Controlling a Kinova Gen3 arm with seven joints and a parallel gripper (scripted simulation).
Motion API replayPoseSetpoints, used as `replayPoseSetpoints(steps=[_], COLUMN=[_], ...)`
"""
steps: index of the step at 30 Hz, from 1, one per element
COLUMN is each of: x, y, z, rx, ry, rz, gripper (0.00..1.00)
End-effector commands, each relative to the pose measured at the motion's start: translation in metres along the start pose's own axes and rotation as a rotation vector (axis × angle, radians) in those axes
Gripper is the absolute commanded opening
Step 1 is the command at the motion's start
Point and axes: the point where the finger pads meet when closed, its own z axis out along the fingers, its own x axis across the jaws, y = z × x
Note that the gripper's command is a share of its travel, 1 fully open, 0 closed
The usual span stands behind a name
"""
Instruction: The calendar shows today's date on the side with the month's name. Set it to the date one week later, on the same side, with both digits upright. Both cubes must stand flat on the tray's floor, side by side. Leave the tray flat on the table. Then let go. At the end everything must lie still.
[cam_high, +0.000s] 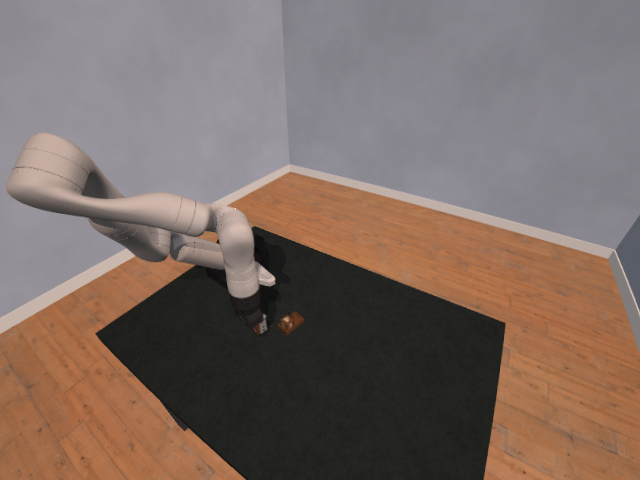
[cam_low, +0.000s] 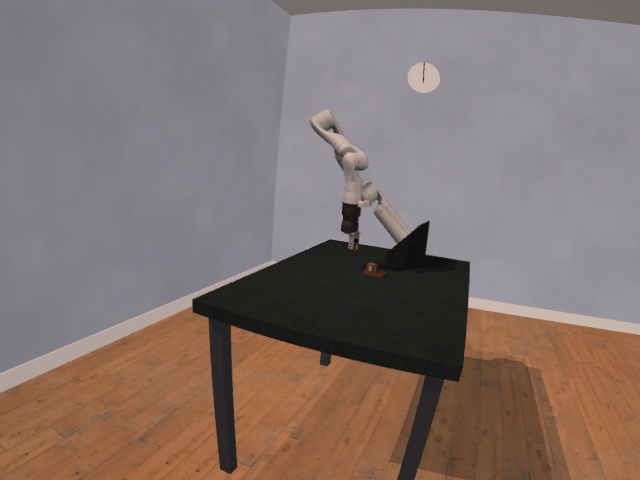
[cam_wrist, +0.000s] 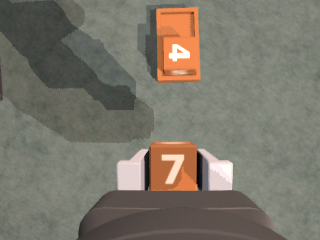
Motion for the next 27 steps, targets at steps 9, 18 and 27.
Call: replayPoseSetpoints(steps=[9, 18, 27], x=[0.006, 0.006, 0.005], y=[-0.002, -0.007, -0.116], z=[-0.023, -0.024, -0.034], rx=[0.015, 0.015, 0.016], ry=[0.022, 0.023, 0.023], rz=[0.005, 0.004, -0.012], gripper=[0.60, 0.60, 0.60])
